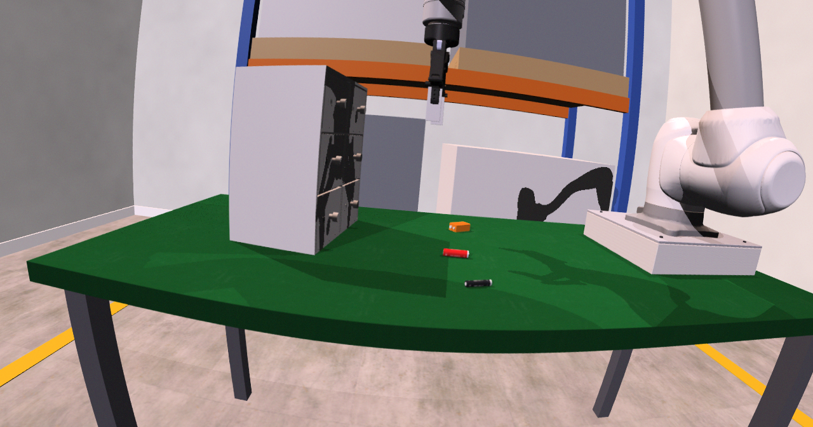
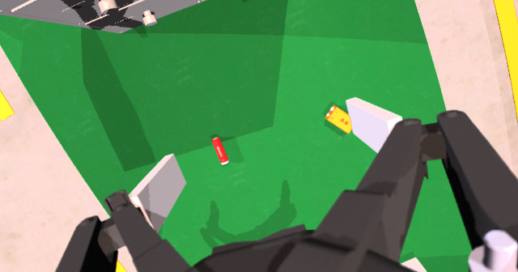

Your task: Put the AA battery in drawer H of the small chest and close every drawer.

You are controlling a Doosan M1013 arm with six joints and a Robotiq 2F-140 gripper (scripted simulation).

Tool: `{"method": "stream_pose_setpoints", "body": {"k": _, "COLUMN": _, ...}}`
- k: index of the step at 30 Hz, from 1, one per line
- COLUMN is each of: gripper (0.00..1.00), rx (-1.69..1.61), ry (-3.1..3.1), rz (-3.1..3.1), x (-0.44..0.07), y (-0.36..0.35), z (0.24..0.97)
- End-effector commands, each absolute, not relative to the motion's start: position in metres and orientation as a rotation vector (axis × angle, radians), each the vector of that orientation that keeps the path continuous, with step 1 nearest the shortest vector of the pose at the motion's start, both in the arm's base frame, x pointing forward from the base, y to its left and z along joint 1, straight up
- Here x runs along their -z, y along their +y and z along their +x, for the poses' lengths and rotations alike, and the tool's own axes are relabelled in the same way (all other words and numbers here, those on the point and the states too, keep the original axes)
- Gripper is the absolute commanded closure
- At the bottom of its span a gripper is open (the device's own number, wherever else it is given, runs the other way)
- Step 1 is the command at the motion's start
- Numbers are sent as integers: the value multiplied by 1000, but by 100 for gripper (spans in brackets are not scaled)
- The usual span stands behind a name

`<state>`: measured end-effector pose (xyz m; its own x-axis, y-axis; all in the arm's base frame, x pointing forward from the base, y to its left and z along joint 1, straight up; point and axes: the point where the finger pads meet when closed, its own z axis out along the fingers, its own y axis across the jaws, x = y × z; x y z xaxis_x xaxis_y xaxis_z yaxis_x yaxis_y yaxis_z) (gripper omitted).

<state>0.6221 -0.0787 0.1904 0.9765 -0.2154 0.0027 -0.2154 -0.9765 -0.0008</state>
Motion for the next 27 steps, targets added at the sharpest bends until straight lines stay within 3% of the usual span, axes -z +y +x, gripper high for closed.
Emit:
{"method": "stream_pose_setpoints", "body": {"k": 1, "gripper": 0, "rx": 4, "ry": 340, "rz": -3122, "x": -191, "y": -79, "z": 622}}
{"method": "stream_pose_setpoints", "body": {"k": 24, "gripper": 0, "rx": 4, "ry": 340, "rz": -3122, "x": -191, "y": -79, "z": 622}}
{"method": "stream_pose_setpoints", "body": {"k": 27, "gripper": 0, "rx": 4, "ry": 340, "rz": -3122, "x": -191, "y": -50, "z": 631}}
